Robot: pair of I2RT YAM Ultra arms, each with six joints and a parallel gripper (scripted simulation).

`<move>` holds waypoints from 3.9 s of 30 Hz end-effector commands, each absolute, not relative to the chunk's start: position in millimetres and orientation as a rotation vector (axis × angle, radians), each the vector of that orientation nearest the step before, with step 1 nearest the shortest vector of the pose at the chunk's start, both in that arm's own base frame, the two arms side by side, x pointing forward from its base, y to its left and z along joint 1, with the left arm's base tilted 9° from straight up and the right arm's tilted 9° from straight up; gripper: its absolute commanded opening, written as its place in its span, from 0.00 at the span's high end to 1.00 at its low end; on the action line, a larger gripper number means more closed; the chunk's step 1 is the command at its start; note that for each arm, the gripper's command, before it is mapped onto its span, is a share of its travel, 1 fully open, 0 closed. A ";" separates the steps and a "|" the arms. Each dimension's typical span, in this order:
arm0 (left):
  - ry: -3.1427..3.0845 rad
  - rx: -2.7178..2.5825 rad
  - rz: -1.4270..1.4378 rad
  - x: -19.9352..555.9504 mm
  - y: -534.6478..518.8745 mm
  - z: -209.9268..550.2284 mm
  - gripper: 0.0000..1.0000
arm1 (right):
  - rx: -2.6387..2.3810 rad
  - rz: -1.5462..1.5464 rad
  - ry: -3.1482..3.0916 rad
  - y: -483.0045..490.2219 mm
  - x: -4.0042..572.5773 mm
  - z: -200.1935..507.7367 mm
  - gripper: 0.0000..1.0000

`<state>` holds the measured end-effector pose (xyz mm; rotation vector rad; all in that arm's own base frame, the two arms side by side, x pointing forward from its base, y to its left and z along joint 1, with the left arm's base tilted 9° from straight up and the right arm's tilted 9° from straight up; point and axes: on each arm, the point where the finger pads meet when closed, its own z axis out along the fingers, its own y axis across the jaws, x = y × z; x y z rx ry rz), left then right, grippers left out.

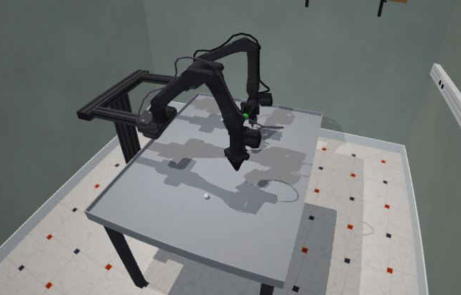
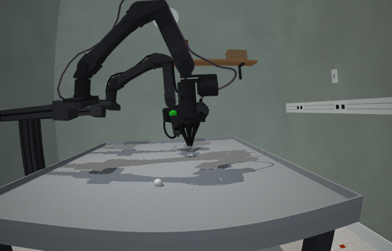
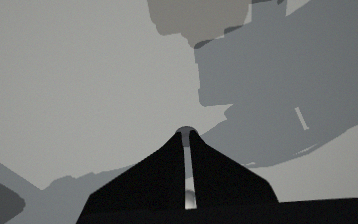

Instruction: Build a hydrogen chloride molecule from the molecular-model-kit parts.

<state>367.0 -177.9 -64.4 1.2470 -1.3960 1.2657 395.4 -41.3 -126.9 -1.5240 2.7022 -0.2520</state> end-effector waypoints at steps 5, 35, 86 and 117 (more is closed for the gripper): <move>-1.429 1.198 1.312 378.6 -181.5 -48.8 1.00 | -1.538 -0.251 2.669 -34.1 396.8 -115.1 1.00; -1.408 1.209 1.279 371.2 -184.5 -61.2 1.00 | -1.540 -0.250 2.670 -33.8 395.2 -115.4 1.00; -1.408 1.209 1.279 371.1 -184.5 -61.2 1.00 | -1.484 0.579 1.933 133.1 400.1 -134.6 1.00; -1.408 1.209 1.279 371.1 -184.5 -61.2 1.00 | -1.395 1.007 1.359 201.6 351.2 -84.0 1.00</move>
